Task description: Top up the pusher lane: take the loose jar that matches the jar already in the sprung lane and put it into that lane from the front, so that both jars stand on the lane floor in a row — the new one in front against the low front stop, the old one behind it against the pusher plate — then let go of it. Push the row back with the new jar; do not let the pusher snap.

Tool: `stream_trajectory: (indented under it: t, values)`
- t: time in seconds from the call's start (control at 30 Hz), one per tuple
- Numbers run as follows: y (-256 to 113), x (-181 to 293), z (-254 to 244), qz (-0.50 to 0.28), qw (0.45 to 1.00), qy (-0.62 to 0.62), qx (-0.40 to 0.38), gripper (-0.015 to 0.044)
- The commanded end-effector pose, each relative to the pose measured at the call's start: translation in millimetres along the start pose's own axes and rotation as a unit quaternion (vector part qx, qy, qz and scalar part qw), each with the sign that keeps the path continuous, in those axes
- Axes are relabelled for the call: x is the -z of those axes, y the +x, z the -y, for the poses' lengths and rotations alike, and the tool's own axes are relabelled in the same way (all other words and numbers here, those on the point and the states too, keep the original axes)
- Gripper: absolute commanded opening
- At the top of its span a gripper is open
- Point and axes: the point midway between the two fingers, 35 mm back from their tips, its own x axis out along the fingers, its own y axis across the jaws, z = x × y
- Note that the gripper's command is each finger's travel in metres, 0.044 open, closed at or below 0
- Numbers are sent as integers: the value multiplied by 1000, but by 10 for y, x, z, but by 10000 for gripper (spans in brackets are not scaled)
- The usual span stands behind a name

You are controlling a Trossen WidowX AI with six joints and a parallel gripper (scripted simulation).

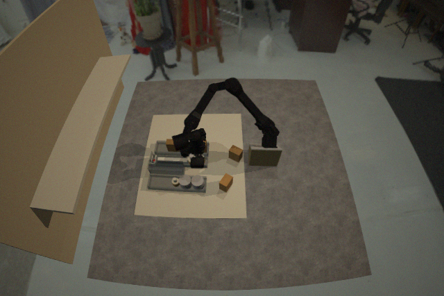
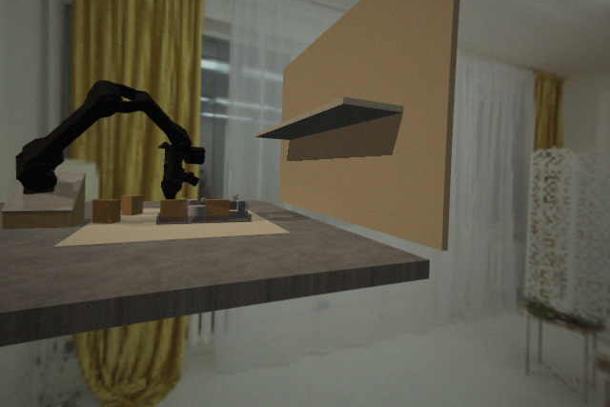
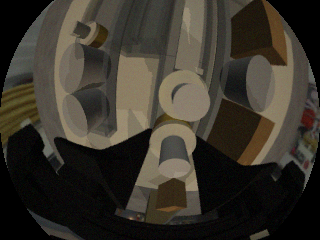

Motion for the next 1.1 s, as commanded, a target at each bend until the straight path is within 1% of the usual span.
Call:
stream_trajectory:
  t: [0.0,1.07]
  values:
    - [3,-62,16,12,1000,6,5,0]
    - [109,-38,18,12,1000,6,5,0]
